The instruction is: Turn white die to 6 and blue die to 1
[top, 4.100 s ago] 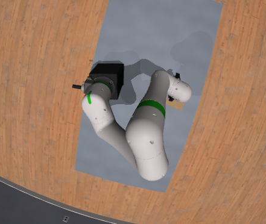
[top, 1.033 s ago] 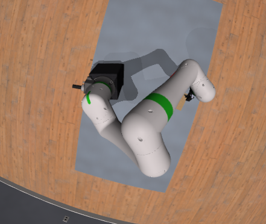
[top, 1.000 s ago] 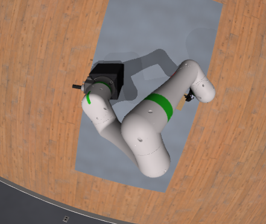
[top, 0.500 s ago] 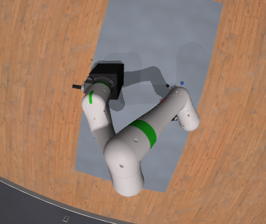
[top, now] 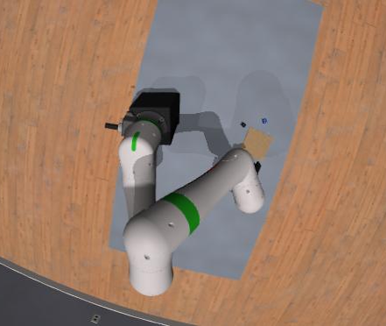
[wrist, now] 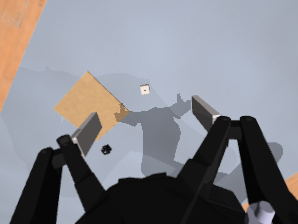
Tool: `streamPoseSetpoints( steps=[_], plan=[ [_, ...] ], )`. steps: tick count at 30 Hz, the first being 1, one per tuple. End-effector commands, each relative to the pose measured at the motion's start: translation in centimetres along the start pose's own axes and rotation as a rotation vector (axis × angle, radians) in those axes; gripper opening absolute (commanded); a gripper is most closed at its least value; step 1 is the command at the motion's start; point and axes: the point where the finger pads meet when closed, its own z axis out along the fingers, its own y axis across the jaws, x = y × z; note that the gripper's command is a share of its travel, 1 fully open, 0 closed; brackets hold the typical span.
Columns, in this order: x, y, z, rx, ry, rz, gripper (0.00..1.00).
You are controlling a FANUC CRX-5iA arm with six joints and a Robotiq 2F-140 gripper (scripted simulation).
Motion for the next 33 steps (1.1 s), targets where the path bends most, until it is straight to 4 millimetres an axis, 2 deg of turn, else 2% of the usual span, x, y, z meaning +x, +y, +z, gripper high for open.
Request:
streamPoseSetpoints(
  steps=[1, 16, 30, 33],
  plan=[
    [0.05, 0.02, -0.02, 0.000, 0.002, 0.001, 1.00],
    [0.06, 0.03, 0.01, 0.000, 0.002, -0.034, 1.00],
    [0.20, 0.04, 0.55, -0.001, 0.003, -0.508, 1.00],
    [0.21, 0.04, 0.59, -0.001, 0.003, -0.550, 1.00]
  ],
)
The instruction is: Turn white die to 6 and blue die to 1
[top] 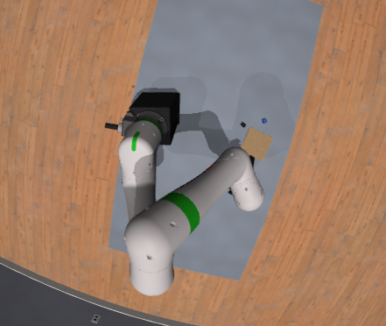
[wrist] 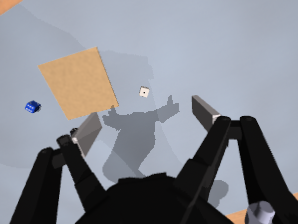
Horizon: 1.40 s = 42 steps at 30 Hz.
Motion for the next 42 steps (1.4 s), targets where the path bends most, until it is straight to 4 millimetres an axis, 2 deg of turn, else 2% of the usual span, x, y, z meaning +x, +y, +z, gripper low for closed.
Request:
streamPoseSetpoints(
  steps=[1, 5, 14, 16, 18, 31, 33, 35, 42],
  plan=[
    [0.1, 0.0, 0.2, 0.015, -0.013, -0.169, 1.00],
    [0.1, 0.0, 0.3, 0.015, -0.012, -0.255, 1.00],
    [0.1, 0.1, 0.6, 0.017, -0.010, -0.577, 1.00],
    [0.1, 0.1, 0.6, 0.017, -0.010, -0.577, 1.00],
    [0.2, 0.1, 0.8, 0.018, -0.009, -0.699, 1.00],
    [0.2, 0.1, 1.2, 0.020, -0.005, -1.105, 1.00],
    [0.2, 0.1, 1.2, 0.020, -0.005, -1.105, 1.00],
    [0.2, 0.1, 1.4, 0.020, -0.004, -1.226, 1.00],
    [0.3, 0.1, 1.6, 0.022, -0.002, -1.441, 1.00]
  ],
)
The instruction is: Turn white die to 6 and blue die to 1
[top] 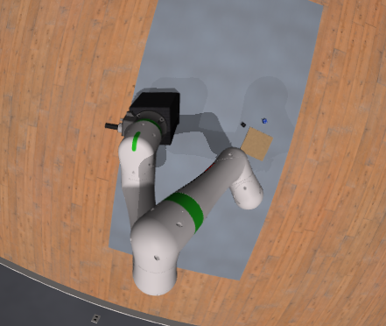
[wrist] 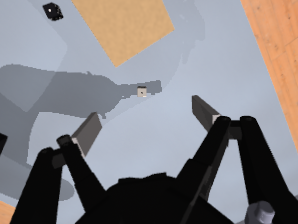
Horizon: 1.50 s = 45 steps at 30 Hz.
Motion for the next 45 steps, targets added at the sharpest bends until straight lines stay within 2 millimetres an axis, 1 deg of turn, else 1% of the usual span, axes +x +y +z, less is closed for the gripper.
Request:
streamPoseSetpoints(
  steps=[1, 2, 3, 5, 6, 8, 10, 14, 15, 16, 23, 25, 27, 30, 31, 32, 34, 35, 38, 40, 45],
  plan=[
    [0.0, 0.1, 0.2, 0.024, 0.011, -0.172, 1.00],
    [0.0, 0.1, 0.2, 0.024, 0.011, -0.177, 1.00],
    [0.0, 0.1, 0.2, 0.023, 0.012, -0.238, 1.00],
    [0.0, 0.1, 0.3, 0.023, 0.013, -0.280, 1.00],
    [0.0, 0.1, 0.4, 0.023, 0.013, -0.331, 1.00],
    [0.0, 0.1, 0.4, 0.023, 0.013, -0.331, 1.00],
    [0.0, 0.1, 0.5, 0.022, 0.015, -0.451, 1.00],
    [0.0, 0.1, 0.6, 0.022, 0.017, -0.569, 1.00],
    [0.0, 0.1, 0.6, 0.022, 0.017, -0.571, 1.00],
    [0.0, 0.1, 0.7, 0.021, 0.017, -0.635, 1.00],
    [0.0, 0.1, 1.0, 0.020, 0.020, -0.858, 1.00],
    [0.0, 0.1, 1.0, 0.020, 0.020, -0.858, 1.00],
    [0.0, 0.1, 1.1, 0.019, 0.022, -0.972, 1.00],
    [0.0, 0.1, 1.2, 0.018, 0.023, -1.037, 1.00],
    [0.0, 0.1, 1.2, 0.018, 0.024, -1.094, 1.00],
    [0.0, 0.1, 1.2, 0.018, 0.024, -1.096, 1.00],
    [0.0, 0.1, 1.4, 0.017, 0.025, -1.188, 1.00],
    [0.0, 0.1, 1.4, 0.017, 0.025, -1.195, 1.00],
    [0.0, 0.1, 1.5, 0.016, 0.027, -1.301, 1.00],
    [0.0, 0.1, 1.5, 0.015, 0.027, -1.343, 1.00],
    [0.0, 0.1, 1.6, 0.015, 0.028, -1.373, 1.00]
  ],
)
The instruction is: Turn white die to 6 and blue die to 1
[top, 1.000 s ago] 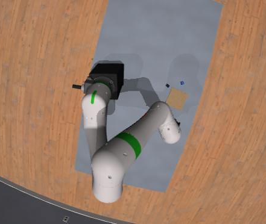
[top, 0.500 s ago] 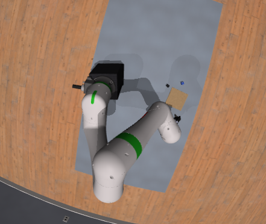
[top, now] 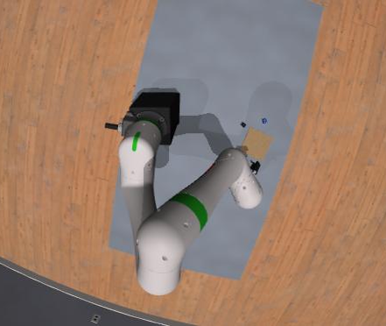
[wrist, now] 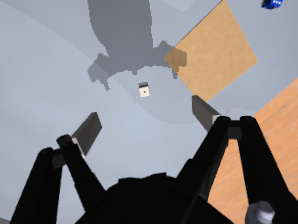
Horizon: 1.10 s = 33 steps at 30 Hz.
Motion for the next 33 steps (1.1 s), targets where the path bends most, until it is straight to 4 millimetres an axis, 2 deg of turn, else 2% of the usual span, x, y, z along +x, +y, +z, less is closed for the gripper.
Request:
streamPoseSetpoints(
  steps=[1, 3, 4, 33],
  plan=[
    [-0.03, 0.02, 0.02, -0.002, 0.022, -0.033, 1.00],
    [-0.03, 0.02, 0.02, -0.002, 0.022, -0.034, 1.00],
    [-0.03, 0.02, 0.02, -0.002, 0.022, -0.034, 0.21],
    [-0.03, 0.02, 0.02, -0.002, 0.022, -0.034, 0.21]
  ],
)
